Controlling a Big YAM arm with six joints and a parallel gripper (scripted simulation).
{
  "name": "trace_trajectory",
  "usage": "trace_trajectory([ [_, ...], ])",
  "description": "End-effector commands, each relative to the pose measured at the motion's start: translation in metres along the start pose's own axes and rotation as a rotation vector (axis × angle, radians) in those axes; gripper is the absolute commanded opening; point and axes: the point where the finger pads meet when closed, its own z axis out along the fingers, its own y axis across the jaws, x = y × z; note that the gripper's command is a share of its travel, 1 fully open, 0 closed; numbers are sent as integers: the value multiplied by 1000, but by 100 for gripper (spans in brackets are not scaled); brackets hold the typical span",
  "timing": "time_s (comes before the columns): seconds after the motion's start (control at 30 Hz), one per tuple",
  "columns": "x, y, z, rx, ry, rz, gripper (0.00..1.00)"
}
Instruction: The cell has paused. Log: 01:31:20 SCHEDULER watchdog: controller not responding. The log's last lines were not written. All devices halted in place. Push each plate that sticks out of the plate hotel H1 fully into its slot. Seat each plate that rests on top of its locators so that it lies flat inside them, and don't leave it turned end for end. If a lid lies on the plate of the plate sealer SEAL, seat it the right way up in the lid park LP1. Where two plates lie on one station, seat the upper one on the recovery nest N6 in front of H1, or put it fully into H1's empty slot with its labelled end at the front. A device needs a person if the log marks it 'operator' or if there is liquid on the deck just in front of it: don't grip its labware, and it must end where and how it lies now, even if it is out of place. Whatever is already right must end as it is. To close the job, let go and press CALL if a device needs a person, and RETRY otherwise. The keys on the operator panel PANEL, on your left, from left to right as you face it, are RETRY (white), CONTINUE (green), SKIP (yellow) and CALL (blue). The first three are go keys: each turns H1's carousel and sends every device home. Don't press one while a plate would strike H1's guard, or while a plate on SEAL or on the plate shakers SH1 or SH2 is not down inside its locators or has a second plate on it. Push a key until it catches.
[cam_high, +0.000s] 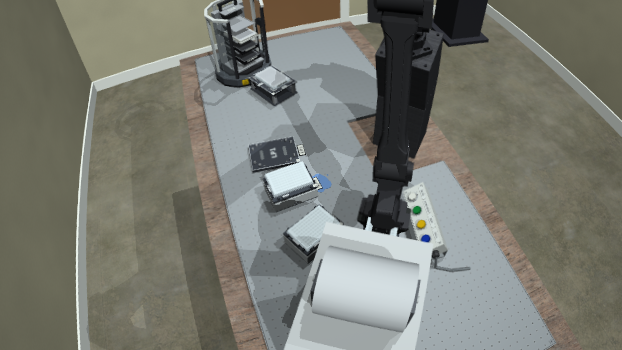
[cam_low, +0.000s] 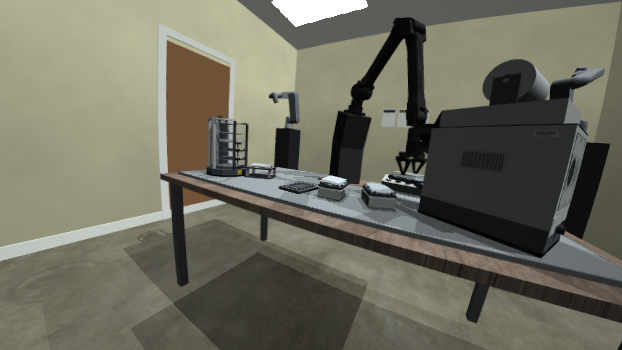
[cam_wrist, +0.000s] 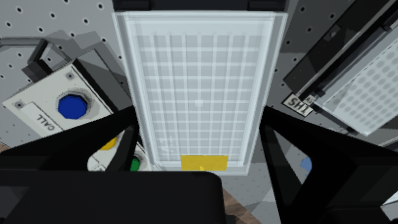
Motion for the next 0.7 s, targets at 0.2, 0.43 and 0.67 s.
trace_trajectory([
  [0.2, -3, -3, -11, -1, -8, 2, 84],
  [0.43, -1, -2, -12, -2, -4, 2, 84],
  [0.67, 5, -1, -9, -2, 9, 1, 84],
])
